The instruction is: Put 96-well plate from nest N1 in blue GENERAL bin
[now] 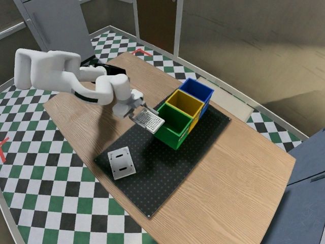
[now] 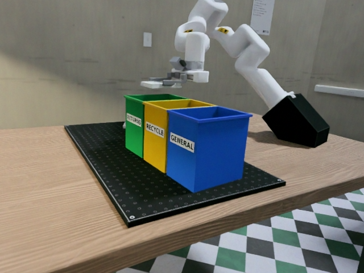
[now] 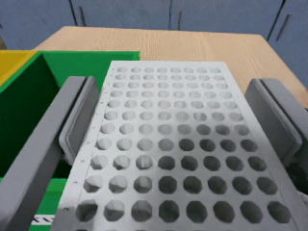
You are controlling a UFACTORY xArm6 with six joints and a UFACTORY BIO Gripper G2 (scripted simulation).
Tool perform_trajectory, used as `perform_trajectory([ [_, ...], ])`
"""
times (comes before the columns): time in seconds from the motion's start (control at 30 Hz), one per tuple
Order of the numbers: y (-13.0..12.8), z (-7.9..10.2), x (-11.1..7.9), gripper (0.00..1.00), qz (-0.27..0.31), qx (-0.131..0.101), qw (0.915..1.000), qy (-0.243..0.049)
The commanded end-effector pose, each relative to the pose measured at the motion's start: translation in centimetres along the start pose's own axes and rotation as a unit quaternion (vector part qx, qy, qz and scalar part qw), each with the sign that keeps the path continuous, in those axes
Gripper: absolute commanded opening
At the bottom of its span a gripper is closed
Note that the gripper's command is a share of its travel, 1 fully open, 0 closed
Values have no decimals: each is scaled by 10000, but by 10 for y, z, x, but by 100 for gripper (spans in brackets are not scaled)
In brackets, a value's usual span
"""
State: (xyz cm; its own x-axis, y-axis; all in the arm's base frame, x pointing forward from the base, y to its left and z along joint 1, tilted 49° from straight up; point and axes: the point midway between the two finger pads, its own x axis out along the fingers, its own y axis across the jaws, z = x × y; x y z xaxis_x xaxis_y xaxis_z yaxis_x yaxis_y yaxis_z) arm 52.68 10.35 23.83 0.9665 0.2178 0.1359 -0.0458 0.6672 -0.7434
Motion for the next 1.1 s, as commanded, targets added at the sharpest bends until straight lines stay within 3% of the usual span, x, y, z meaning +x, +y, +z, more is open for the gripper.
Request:
perform_trajectory([
  [0.0, 9, 1, 4, 0, -16, 3, 10000, -15],
  [1.07, 101, 0, 22, 0, -16, 5, 10000, -16],
])
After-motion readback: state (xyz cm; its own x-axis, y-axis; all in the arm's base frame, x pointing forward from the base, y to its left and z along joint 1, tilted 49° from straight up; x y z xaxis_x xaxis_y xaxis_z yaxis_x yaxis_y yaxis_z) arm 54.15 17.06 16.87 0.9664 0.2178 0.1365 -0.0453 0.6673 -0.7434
